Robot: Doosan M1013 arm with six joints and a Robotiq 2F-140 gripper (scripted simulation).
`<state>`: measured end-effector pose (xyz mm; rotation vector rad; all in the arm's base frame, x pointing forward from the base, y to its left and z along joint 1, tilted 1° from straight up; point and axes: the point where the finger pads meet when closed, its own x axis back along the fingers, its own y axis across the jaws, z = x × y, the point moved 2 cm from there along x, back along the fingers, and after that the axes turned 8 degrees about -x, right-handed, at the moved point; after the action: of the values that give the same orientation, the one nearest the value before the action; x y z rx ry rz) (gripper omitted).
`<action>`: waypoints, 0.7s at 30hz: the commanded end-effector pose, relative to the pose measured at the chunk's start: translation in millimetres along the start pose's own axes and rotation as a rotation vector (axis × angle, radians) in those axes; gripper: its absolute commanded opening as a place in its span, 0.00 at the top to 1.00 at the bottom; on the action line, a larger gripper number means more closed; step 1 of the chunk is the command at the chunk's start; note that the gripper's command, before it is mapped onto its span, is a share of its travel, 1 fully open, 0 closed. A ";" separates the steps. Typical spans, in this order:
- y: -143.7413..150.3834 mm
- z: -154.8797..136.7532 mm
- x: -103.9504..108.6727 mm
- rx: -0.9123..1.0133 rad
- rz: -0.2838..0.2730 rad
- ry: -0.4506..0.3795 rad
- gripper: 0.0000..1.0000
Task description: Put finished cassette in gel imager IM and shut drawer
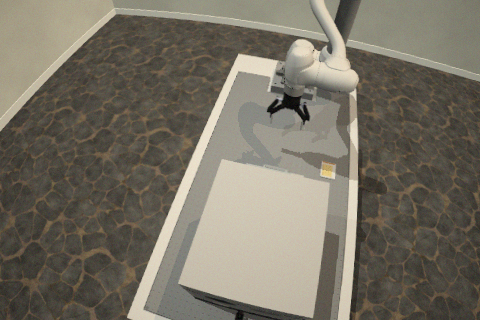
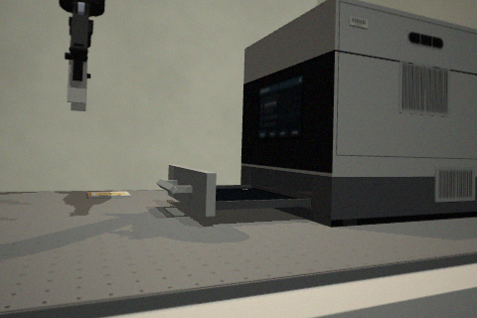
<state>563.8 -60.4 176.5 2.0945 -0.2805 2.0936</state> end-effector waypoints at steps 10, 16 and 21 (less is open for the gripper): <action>-15.2 6.2 -5.2 0.143 -0.001 0.001 0.32; -30.8 12.0 -10.7 0.343 0.000 0.000 0.32; -38.7 14.7 -13.5 0.443 0.000 0.000 0.32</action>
<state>577.2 -32.4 164.3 2.2872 0.1013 2.2681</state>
